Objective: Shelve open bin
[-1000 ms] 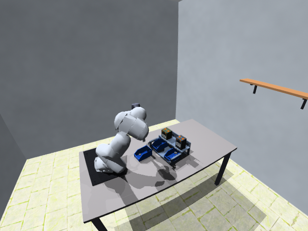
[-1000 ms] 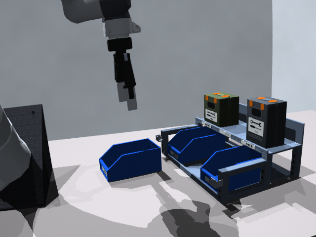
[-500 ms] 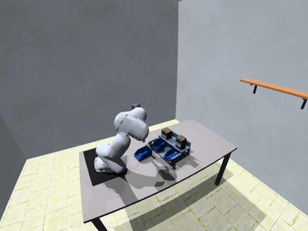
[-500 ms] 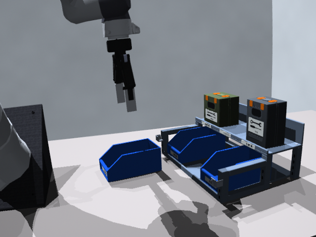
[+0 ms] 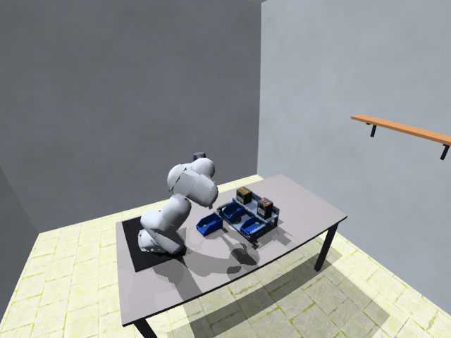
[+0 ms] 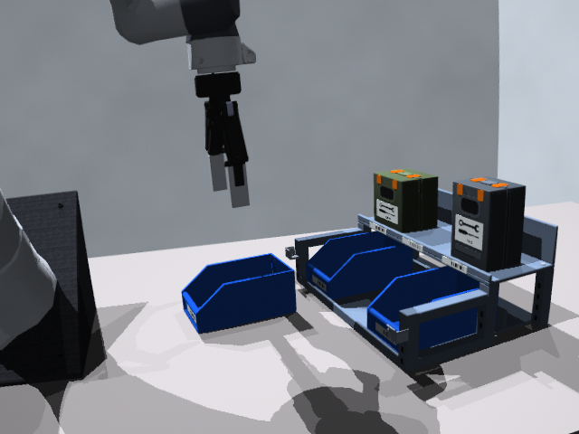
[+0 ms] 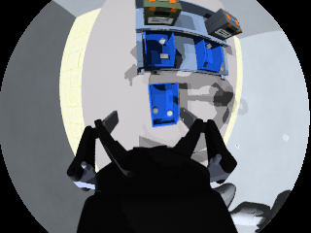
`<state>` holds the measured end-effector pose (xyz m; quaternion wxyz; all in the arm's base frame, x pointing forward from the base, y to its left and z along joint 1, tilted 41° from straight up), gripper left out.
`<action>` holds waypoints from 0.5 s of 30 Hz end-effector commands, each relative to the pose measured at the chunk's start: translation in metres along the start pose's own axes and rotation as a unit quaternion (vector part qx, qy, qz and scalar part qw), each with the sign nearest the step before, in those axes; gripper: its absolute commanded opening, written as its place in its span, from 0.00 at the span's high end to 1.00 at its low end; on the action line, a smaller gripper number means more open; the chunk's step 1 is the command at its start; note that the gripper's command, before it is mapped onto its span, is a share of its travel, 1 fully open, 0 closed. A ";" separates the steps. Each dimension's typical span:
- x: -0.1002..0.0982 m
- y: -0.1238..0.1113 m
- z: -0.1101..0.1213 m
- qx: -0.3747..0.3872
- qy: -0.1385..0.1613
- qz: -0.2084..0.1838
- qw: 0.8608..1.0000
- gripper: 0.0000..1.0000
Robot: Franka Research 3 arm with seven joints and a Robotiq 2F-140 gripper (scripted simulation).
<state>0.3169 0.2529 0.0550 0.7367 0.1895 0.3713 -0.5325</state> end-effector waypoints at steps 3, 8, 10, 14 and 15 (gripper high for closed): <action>0.001 -0.003 0.001 -0.013 0.004 -0.003 1.000 0.00; 0.001 -0.003 0.001 -0.013 0.004 -0.003 1.000 0.00; 0.001 -0.003 0.001 -0.013 0.004 -0.003 1.000 0.00; 0.002 -0.005 0.003 -0.017 0.005 -0.006 1.000 0.00; 0.002 -0.005 0.003 -0.017 0.005 -0.006 1.000 0.00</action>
Point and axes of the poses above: the point where the finger pads meet when closed, its own x axis out along the fingers, its own z axis across the jaws, y = z × x, the point moved 7 cm from there along -x, back along the fingers, and after that the axes turned 6 degrees about -x, right-handed, at the moved point
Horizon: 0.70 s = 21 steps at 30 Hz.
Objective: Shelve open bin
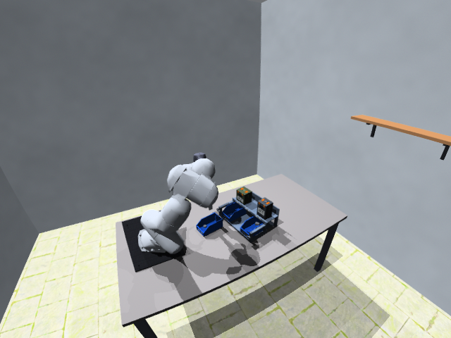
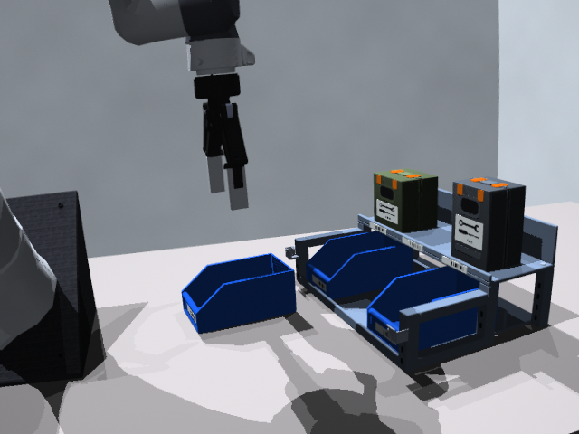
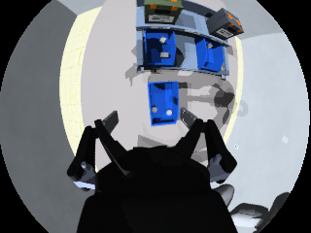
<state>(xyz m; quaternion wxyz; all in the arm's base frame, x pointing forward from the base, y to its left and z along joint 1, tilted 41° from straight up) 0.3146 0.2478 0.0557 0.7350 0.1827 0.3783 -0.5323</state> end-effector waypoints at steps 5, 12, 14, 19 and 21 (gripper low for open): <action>0.001 -0.003 0.001 -0.012 0.004 -0.003 1.000 0.00; 0.002 -0.004 0.002 -0.015 0.004 -0.005 1.000 0.00; 0.002 -0.004 0.002 -0.015 0.004 -0.005 1.000 0.00; 0.002 -0.005 0.003 -0.017 0.005 -0.006 1.000 0.00; 0.002 -0.005 0.003 -0.017 0.005 -0.006 1.000 0.00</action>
Point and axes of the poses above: the point where the finger pads meet when closed, its own x axis out along the fingers, its own z axis across the jaws, y = z × x, the point moved 7 cm from there along -x, back along the fingers, and after that the axes turned 6 degrees about -x, right-handed, at the moved point
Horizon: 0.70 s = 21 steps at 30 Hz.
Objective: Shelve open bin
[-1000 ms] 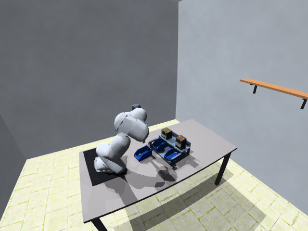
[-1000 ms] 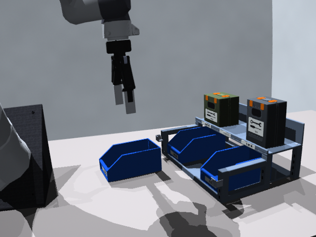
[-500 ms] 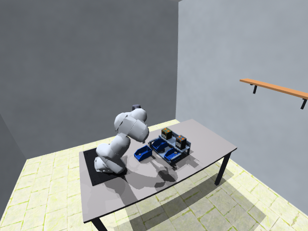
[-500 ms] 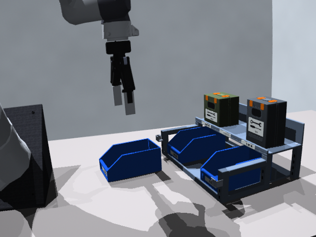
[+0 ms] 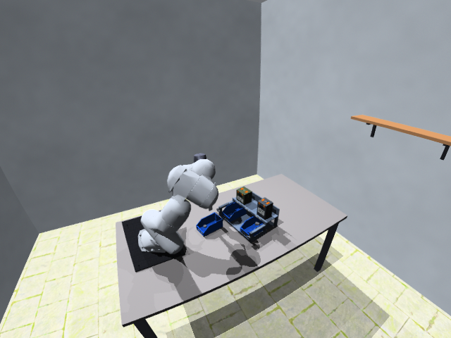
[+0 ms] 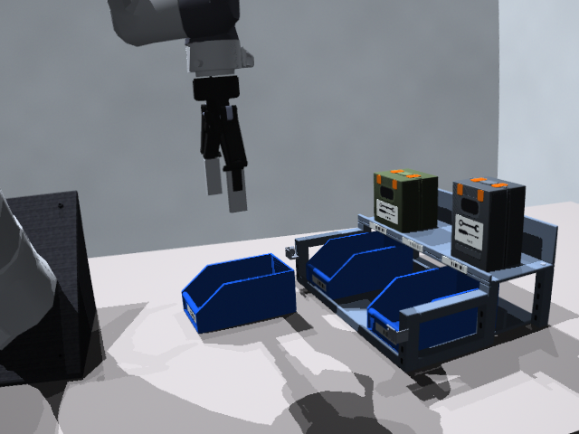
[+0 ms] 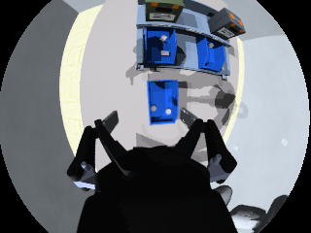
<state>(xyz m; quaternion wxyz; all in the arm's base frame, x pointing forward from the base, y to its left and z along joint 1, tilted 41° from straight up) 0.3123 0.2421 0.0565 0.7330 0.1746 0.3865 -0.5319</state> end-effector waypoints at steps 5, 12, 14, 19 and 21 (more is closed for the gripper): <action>0.000 -0.002 0.000 -0.009 0.003 -0.002 1.000 0.00; 0.001 -0.003 0.001 -0.011 0.004 -0.003 1.000 0.00; 0.001 -0.003 0.002 -0.012 0.004 -0.003 1.000 0.00; 0.001 -0.003 0.002 -0.012 0.004 -0.003 1.000 0.00; 0.001 -0.003 0.002 -0.012 0.004 -0.003 1.000 1.00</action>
Point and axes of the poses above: the point where the finger pads meet when closed, its own x axis out along the fingers, its own z axis across the jaws, y = z × x, the point moved 7 cm from there along -x, back along the fingers, and after that the axes turned 6 degrees about -x, right-handed, at the moved point
